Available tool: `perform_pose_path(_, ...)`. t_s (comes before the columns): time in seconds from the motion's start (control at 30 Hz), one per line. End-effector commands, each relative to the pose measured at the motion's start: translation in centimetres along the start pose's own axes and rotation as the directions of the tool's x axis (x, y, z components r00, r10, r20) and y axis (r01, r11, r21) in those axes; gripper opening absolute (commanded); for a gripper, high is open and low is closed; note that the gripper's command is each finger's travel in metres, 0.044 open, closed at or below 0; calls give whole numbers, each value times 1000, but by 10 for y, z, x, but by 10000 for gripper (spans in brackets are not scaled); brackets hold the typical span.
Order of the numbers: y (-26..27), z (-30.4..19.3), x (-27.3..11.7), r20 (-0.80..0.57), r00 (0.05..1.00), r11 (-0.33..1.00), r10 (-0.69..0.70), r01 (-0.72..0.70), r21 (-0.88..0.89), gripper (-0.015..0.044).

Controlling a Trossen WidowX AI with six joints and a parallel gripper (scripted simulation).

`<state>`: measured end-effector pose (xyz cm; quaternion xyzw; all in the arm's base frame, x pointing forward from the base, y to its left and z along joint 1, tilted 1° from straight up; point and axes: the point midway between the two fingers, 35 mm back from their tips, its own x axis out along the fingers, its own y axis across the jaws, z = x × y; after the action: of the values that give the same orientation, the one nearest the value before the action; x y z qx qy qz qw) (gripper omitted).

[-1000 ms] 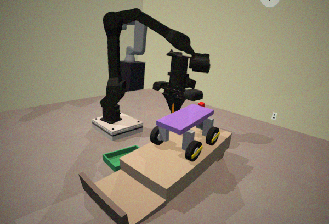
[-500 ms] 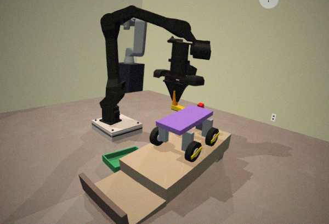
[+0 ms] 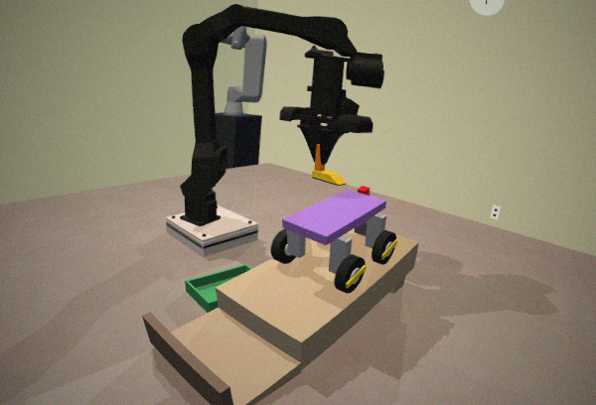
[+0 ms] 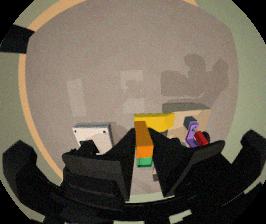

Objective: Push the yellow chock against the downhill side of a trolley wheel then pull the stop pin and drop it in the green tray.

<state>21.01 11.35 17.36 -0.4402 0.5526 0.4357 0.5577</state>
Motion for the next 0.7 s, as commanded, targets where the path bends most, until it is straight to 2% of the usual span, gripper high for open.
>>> perform_pose_path(0.0,0,0,-1,0,1000,1000,2,-2,22,0)
perform_pose_path(0.33,0,0,-1,0,1000,939,2,-2,345,0)
perform_pose_path(0.67,0,0,-1,0,1000,767,3,-2,641,0)
